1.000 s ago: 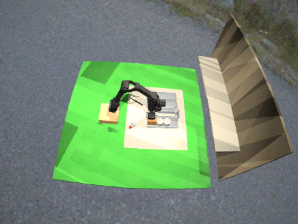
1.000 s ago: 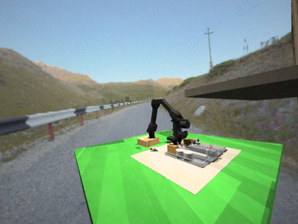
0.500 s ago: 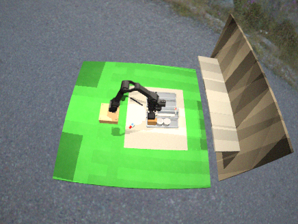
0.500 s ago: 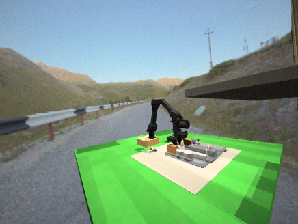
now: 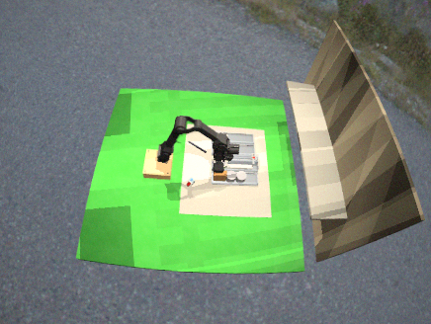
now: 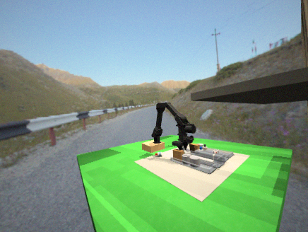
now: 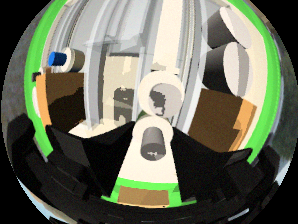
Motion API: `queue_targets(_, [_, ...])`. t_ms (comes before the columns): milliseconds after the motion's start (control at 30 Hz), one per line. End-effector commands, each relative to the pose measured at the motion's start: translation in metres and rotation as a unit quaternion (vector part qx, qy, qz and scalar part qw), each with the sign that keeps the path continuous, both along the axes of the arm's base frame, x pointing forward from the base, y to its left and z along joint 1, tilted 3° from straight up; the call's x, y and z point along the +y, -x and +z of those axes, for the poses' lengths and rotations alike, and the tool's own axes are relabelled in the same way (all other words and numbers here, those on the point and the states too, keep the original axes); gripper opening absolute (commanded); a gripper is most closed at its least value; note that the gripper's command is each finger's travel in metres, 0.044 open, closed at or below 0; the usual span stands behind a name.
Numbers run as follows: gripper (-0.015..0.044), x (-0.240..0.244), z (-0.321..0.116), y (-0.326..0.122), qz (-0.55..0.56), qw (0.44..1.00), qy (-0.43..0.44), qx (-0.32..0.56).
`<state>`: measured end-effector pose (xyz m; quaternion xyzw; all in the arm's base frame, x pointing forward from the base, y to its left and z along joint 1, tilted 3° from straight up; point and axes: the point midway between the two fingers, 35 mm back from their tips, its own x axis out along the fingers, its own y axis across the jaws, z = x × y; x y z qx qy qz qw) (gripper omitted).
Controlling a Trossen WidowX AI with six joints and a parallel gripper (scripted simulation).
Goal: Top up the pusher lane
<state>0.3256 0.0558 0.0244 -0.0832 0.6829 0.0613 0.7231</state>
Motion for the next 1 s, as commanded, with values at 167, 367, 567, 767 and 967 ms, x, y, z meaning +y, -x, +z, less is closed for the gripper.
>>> queue_targets(167, [0.0, -0.0004, 0.0005, -0.0011, 0.0, 1.0, 0.0, -0.006])
queue_targets(367, [0.0, -0.0006, 0.0004, -0.0001, 0.0, 1.0, 0.0, -0.006])
queue_targets(567, [0.0, -0.0008, 0.0003, 0.0009, 0.0, 1.0, 0.0, -0.006])
queue_targets(767, [0.0, -0.0009, -0.0005, 0.0047, 0.0, 1.0, 0.0, -0.006])
queue_targets(967, [0.0, -0.0009, -0.0005, 0.0047, 0.0, 1.0, 0.0, -0.006])
